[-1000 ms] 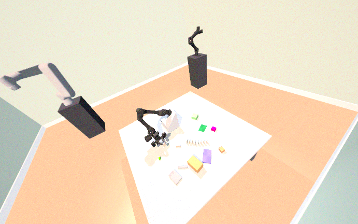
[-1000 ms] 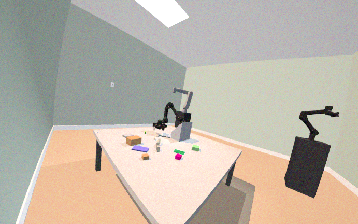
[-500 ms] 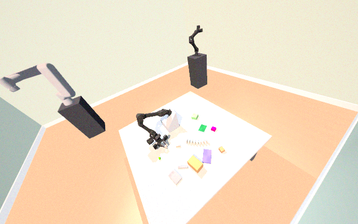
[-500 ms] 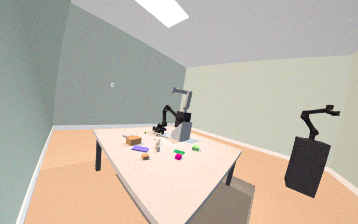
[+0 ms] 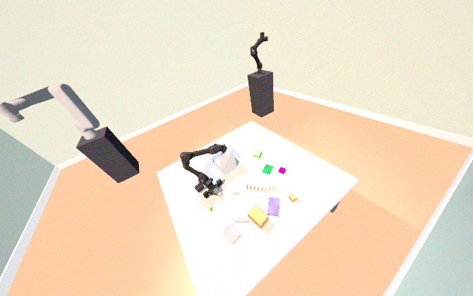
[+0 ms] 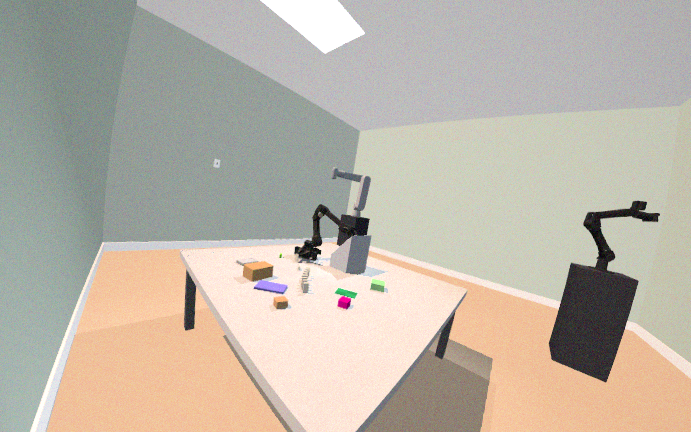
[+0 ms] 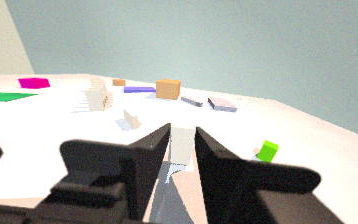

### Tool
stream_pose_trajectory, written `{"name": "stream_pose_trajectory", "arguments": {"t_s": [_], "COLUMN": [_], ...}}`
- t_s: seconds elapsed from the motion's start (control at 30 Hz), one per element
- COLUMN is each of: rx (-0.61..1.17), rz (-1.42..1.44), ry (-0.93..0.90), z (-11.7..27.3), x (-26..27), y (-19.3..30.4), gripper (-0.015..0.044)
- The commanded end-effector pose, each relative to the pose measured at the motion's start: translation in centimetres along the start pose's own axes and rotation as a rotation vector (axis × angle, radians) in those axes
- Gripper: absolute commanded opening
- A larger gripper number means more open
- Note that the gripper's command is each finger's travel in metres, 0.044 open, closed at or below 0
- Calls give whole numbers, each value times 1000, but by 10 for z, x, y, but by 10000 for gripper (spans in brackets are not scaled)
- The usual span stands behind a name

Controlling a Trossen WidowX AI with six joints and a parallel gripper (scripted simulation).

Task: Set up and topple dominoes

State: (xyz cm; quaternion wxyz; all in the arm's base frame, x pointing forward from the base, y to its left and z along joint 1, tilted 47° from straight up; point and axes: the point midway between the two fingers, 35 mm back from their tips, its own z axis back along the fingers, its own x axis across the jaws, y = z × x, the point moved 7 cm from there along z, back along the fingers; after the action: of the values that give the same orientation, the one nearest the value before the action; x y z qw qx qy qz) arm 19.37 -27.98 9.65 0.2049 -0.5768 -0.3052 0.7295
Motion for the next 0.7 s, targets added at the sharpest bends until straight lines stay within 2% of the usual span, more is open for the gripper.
{"name": "stream_pose_trajectory", "arguments": {"t_s": [0.0,0.33,0.43,0.67], "rx": [-4,-4,-4,-1], "rz": [6,6,6,0], "ry": [1,1,1,1], "z": [0,0,0,0], "x": [0,0,0,0], "y": [0,0,-2,-50], "gripper": [186,440,440,440]}}
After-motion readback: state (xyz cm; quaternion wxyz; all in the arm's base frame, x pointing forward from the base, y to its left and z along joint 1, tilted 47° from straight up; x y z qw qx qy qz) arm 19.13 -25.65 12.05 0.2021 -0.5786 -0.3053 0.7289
